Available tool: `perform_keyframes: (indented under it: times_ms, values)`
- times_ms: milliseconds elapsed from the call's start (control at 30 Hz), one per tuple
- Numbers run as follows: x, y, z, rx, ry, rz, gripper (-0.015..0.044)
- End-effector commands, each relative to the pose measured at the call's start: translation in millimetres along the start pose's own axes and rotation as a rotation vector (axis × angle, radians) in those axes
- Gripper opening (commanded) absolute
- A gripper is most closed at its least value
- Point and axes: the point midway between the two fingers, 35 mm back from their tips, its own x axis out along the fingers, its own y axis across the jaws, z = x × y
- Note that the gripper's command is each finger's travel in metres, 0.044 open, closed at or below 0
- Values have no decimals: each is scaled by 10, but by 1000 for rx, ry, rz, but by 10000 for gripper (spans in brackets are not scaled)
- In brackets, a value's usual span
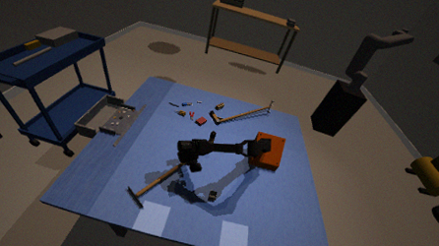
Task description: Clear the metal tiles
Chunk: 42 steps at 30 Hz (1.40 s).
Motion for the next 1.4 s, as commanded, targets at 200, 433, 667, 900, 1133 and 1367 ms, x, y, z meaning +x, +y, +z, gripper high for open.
perform_keyframes:
  times_ms: [200,433,667,900,1133,1367]
  values:
    - [265,19,-83,13,-3,-2,0]
    - [435,44,-142,20,-7,-1,0]
    - [560,65,-192,26,-11,2,0]
    - [566,23,-162,26,-11,1,0]
    - [575,-35,-124,25,-11,0,0]
    - [583,-94,-87,25,-10,0,0]
